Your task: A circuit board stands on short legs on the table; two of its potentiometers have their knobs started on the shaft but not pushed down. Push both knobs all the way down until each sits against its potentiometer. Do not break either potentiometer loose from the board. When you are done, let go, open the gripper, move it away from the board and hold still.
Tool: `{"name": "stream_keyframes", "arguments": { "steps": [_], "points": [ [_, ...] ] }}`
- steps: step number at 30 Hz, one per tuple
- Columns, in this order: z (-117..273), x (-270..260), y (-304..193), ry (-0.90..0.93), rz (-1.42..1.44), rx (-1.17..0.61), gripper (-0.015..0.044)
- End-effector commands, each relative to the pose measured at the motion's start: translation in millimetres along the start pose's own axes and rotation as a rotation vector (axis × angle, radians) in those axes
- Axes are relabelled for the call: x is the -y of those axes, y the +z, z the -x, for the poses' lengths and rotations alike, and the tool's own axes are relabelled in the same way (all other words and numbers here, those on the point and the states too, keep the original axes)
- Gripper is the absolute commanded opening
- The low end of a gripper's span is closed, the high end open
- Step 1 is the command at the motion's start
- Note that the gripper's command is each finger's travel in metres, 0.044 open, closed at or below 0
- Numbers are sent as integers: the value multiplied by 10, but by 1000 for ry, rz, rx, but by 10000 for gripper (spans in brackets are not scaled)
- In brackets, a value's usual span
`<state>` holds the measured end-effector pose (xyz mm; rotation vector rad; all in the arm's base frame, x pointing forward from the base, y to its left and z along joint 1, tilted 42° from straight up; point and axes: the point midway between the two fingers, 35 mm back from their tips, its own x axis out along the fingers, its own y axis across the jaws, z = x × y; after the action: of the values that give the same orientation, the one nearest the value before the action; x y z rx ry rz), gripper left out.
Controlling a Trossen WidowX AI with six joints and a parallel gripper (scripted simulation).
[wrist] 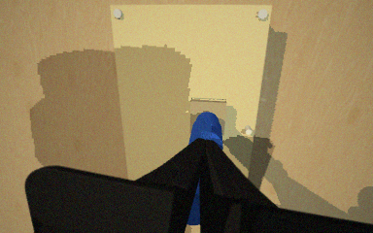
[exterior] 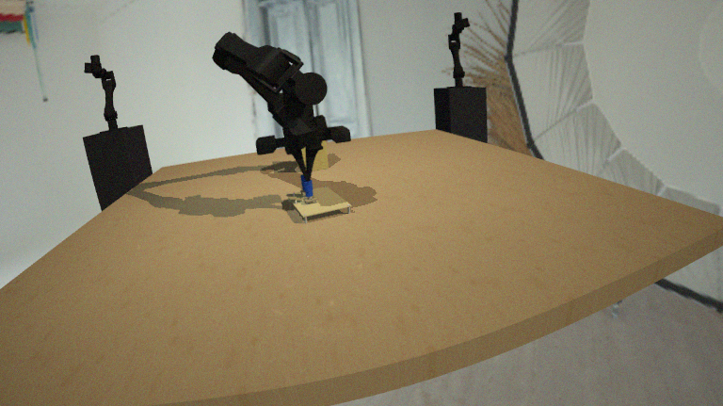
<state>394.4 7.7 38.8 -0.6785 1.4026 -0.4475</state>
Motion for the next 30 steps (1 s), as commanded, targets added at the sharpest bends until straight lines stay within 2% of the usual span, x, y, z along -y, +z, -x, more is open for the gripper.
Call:
{"name": "stream_keyframes", "arguments": {
  "steps": [1, 11, 21, 28, 30],
  "points": [
    [4, 12, 4, -4, -3, -2, 0],
    [154, 11, 4, -3, -3, -2, 0],
    [134, -19, -73, -1, 2, -7, 263],
    [339, -244, -835, 5, 4, -8, 440],
    [363, -287, -1076, 4, 4, -9, 440]
  ]
}}
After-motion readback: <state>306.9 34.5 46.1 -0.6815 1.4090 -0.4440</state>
